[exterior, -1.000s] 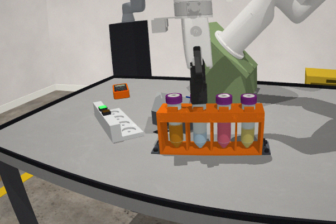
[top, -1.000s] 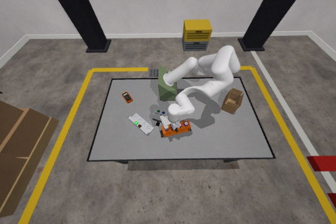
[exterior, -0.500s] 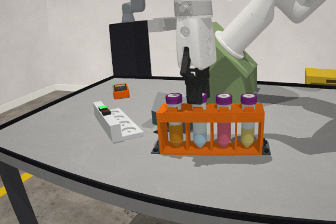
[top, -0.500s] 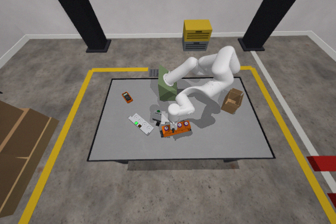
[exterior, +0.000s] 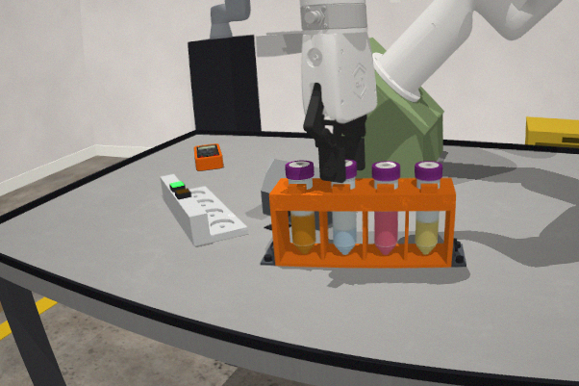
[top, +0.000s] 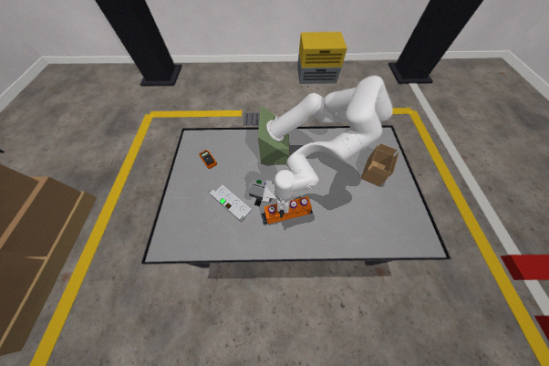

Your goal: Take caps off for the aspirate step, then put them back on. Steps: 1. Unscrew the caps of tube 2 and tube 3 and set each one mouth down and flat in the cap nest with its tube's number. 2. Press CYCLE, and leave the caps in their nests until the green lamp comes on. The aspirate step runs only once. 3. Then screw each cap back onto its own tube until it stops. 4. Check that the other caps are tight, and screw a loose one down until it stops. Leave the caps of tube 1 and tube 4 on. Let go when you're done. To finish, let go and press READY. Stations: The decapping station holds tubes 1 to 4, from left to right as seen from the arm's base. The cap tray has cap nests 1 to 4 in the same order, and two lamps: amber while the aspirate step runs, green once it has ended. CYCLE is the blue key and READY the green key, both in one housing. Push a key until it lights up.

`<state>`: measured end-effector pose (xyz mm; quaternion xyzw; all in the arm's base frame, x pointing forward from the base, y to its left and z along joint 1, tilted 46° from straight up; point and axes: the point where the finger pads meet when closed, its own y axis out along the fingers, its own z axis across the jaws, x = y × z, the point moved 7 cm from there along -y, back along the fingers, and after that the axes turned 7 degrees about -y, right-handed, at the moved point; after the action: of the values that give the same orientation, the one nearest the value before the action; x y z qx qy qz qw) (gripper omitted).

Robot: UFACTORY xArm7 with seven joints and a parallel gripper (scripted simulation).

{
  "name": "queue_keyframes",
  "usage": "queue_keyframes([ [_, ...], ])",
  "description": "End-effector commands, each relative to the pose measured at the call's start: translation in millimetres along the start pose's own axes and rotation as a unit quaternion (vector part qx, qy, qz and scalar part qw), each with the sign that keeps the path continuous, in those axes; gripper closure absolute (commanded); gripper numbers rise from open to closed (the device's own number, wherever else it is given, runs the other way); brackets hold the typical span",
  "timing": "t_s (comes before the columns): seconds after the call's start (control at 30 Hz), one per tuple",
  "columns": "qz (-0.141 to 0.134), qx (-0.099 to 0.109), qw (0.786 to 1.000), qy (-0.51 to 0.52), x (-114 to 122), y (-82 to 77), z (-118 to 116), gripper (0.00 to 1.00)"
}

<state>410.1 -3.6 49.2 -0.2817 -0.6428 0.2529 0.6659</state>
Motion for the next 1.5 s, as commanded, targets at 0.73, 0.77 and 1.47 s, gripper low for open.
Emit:
queue_keyframes([
  [0.73,0.002,-0.003,0.936,-0.352,-1.2,-4.2,-1.2,0.54],
  [0.77,0.002,-0.003,0.929,-0.37,-1.2,-4.2,-1.2,0.54],
  [1.47,0.002,-0.003,0.924,-0.382,-1.3,-4.2,-1.2,1.0],
])
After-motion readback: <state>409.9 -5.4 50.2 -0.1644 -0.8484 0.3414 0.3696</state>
